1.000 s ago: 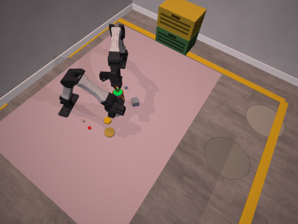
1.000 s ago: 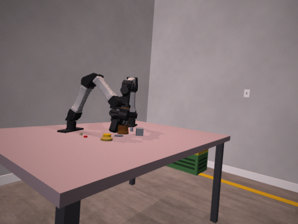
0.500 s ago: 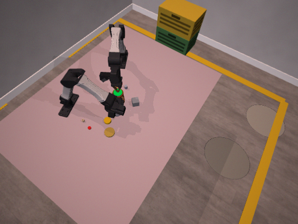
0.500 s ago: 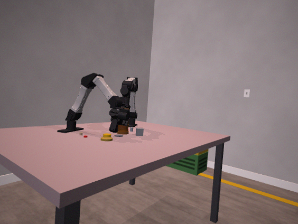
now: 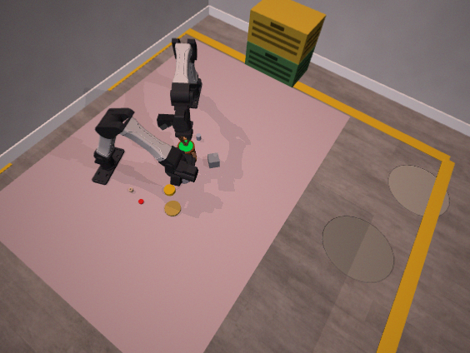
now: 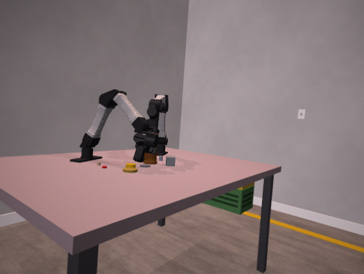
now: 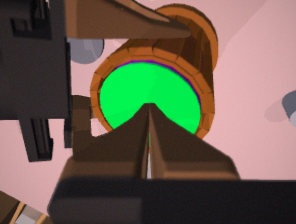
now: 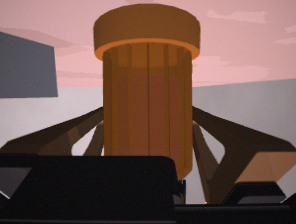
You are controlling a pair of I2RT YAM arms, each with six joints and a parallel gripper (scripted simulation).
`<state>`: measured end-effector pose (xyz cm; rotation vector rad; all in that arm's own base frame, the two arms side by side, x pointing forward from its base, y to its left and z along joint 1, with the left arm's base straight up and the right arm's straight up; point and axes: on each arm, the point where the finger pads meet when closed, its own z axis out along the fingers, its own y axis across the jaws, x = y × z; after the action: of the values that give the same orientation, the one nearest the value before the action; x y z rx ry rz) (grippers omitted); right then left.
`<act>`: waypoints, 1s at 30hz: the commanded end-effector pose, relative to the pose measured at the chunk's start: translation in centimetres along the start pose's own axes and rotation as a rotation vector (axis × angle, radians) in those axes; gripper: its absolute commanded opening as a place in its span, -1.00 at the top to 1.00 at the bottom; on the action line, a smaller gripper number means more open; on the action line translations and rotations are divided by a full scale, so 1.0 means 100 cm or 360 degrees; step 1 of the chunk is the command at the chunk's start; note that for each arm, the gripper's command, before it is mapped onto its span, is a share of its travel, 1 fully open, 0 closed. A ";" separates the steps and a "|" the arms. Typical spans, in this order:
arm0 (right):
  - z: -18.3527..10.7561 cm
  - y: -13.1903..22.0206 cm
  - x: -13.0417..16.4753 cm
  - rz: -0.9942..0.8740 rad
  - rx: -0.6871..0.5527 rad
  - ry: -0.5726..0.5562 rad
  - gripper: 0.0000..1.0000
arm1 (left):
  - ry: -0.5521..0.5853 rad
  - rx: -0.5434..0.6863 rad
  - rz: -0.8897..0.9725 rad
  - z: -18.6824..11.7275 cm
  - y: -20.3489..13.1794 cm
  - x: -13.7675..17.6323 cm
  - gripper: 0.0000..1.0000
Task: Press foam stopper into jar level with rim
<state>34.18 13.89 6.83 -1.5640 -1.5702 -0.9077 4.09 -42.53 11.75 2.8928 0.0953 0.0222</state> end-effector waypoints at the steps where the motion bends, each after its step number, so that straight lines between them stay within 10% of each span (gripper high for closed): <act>1: -0.006 0.014 0.009 -0.0117 -0.0054 0.0028 -0.28 | 0.0003 0.0055 -0.0018 0.017 -0.007 0.003 1.00; 30: -0.006 0.014 0.009 -0.0117 -0.0054 0.0028 -0.28 | 0.0010 0.0072 -0.0021 0.028 -0.012 0.004 1.00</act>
<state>34.18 13.89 6.83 -1.5640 -1.5702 -0.9077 4.07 -42.53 11.00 2.8910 0.0952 0.0217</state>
